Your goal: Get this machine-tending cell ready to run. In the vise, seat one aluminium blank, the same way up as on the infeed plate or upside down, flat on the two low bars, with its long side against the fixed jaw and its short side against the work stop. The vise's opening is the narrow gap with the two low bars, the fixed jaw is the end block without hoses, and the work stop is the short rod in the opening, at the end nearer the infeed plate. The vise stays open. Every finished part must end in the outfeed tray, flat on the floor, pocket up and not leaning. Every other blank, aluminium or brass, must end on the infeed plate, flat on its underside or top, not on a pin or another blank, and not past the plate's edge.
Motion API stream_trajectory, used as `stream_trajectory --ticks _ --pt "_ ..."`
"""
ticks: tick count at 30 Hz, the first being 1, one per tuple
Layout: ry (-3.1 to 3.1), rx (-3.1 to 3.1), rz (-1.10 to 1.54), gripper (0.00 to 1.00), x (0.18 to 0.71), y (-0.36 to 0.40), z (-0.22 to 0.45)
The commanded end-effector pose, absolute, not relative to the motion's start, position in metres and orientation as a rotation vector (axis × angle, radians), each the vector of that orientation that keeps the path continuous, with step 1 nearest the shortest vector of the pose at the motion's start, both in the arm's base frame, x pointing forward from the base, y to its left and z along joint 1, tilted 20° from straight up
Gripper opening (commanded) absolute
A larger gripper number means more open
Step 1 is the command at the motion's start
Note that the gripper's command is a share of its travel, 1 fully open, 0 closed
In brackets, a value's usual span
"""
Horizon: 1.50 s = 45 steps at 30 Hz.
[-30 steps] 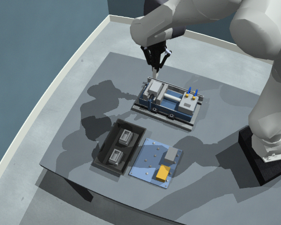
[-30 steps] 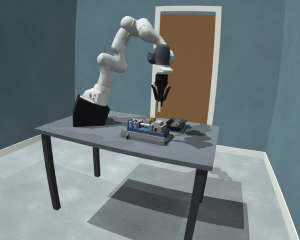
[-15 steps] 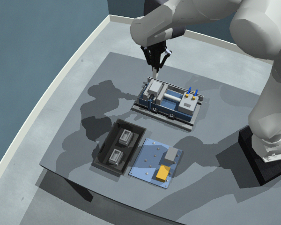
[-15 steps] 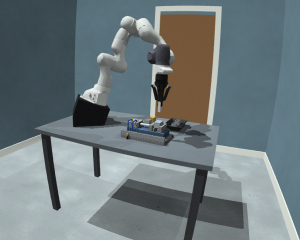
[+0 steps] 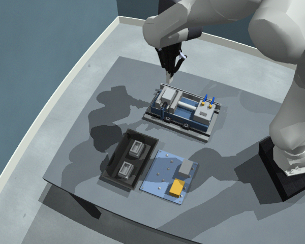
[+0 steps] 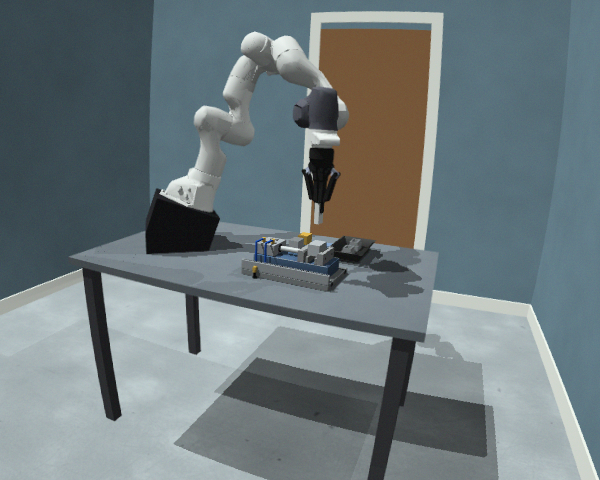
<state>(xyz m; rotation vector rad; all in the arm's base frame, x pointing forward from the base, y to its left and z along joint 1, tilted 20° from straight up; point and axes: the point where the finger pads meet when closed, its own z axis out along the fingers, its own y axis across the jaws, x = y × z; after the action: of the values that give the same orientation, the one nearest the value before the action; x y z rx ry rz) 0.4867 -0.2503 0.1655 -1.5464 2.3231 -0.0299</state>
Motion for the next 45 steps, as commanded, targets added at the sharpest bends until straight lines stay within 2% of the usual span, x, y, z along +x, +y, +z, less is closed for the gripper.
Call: stream_trajectory --ticks 1,45 --pt "2.453 -1.352 0.014 0.0 0.486 -0.253 0.165" --pt "2.776 -0.479 0.172 0.0 0.481 -0.27 0.161"
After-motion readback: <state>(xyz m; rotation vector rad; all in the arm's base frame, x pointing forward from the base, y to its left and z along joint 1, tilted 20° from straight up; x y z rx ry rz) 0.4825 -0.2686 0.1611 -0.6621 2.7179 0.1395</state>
